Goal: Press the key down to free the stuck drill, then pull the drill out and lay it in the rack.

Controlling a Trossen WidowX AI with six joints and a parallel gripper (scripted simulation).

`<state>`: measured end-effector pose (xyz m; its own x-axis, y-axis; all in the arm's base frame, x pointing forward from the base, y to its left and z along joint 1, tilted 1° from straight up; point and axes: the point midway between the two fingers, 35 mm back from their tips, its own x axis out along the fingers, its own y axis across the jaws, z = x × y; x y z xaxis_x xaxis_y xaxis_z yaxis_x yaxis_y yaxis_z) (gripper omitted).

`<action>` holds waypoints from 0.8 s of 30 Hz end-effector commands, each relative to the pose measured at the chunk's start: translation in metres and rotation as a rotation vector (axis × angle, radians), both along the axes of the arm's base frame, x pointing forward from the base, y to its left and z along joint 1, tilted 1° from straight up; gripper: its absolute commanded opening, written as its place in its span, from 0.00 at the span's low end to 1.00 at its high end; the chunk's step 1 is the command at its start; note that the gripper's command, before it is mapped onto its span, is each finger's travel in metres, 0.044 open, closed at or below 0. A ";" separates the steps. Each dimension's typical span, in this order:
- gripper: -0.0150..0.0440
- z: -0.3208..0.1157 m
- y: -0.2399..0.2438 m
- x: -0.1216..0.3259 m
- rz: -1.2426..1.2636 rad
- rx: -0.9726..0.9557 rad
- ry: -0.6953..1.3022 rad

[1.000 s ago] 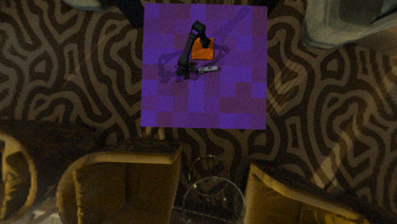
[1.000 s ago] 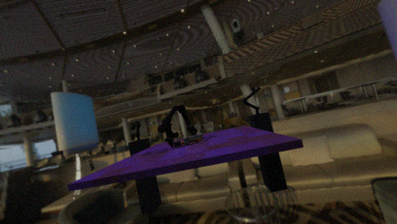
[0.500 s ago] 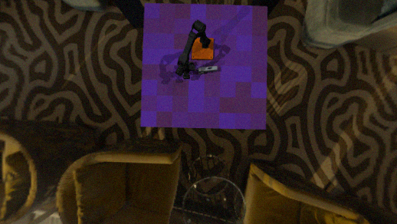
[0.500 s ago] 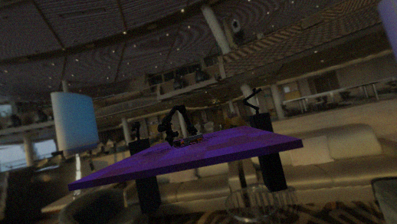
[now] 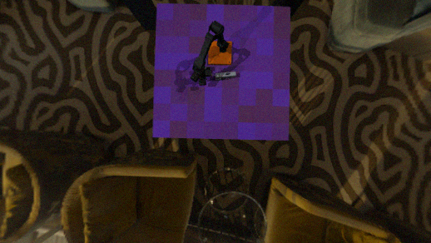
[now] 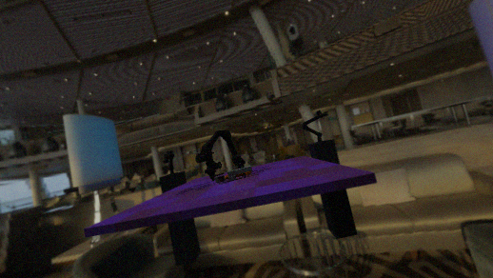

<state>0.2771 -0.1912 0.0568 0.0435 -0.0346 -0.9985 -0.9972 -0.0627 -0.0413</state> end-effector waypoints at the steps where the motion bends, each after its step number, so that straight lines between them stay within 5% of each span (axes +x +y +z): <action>1: 0.25 0.003 0.000 0.000 0.003 -0.001 -0.002; 24: 0.25 0.016 0.002 -0.001 0.003 -0.001 -0.002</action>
<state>0.2754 -0.1893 0.0696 0.0434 -0.0344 -0.9985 -0.9971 -0.0644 -0.0411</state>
